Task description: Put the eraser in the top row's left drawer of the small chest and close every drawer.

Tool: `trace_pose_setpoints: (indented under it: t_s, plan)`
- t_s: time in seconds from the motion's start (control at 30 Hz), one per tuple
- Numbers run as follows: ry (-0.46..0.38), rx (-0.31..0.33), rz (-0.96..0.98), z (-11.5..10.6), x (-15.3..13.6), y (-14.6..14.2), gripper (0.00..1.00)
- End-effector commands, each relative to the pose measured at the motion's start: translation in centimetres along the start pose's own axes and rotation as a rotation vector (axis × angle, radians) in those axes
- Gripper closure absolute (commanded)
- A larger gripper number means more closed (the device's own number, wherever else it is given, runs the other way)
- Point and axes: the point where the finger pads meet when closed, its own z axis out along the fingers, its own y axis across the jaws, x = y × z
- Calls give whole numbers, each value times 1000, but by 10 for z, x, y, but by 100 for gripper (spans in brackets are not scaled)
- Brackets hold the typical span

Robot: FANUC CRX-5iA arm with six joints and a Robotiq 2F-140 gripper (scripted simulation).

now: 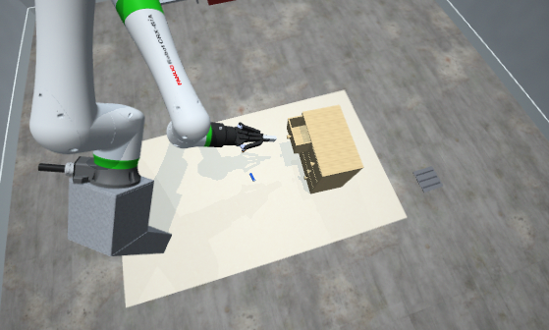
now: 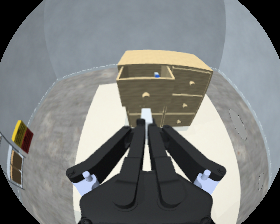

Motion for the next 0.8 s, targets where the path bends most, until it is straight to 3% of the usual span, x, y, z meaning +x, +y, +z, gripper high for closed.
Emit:
trace_pose_setpoints:
  t_s: [0.0,0.77]
  plan:
    - [0,0,0,8,2,0,100]
    - [0,0,0,12,3,0,100]
